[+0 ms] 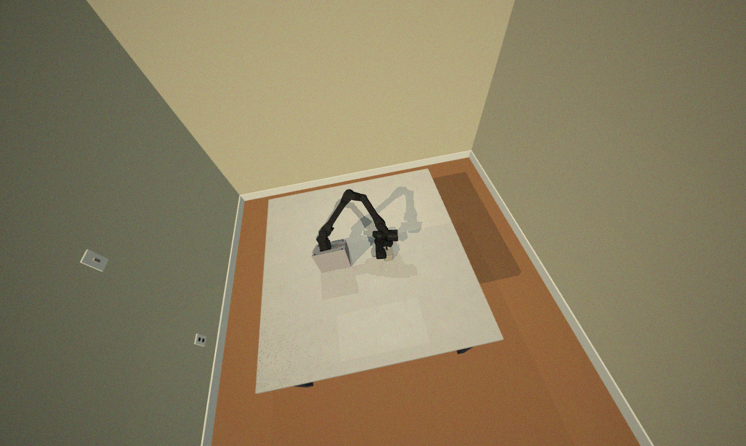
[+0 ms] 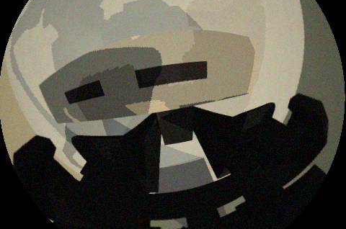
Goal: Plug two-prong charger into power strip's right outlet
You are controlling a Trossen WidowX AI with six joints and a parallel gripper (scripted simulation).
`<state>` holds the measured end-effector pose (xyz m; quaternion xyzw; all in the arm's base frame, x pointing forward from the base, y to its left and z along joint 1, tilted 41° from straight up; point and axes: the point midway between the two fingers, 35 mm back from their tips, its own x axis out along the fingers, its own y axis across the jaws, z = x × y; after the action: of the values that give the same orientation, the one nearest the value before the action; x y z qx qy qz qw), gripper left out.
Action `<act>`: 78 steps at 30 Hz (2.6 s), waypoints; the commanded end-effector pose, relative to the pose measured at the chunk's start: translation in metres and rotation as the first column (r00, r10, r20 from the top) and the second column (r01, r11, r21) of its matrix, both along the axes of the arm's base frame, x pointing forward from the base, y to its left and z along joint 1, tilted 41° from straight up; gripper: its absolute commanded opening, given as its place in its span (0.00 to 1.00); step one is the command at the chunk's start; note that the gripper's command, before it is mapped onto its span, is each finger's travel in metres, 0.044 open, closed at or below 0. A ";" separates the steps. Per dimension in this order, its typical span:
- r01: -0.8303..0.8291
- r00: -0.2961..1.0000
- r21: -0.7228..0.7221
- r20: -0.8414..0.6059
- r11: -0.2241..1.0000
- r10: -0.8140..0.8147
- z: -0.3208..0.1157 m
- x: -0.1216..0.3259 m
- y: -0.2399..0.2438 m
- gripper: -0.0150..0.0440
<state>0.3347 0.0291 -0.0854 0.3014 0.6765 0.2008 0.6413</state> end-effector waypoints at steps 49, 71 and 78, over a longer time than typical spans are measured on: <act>0.001 1.000 -0.001 0.004 1.000 -0.001 -0.001 -0.002 0.000 1.00; 0.003 1.000 -0.003 0.018 1.000 -0.003 -0.001 -0.008 0.001 1.00; 0.003 1.000 -0.004 0.023 1.000 -0.003 -0.001 -0.010 0.002 1.00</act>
<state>0.3270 0.0303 -0.0855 0.2986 0.6691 0.2018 0.6499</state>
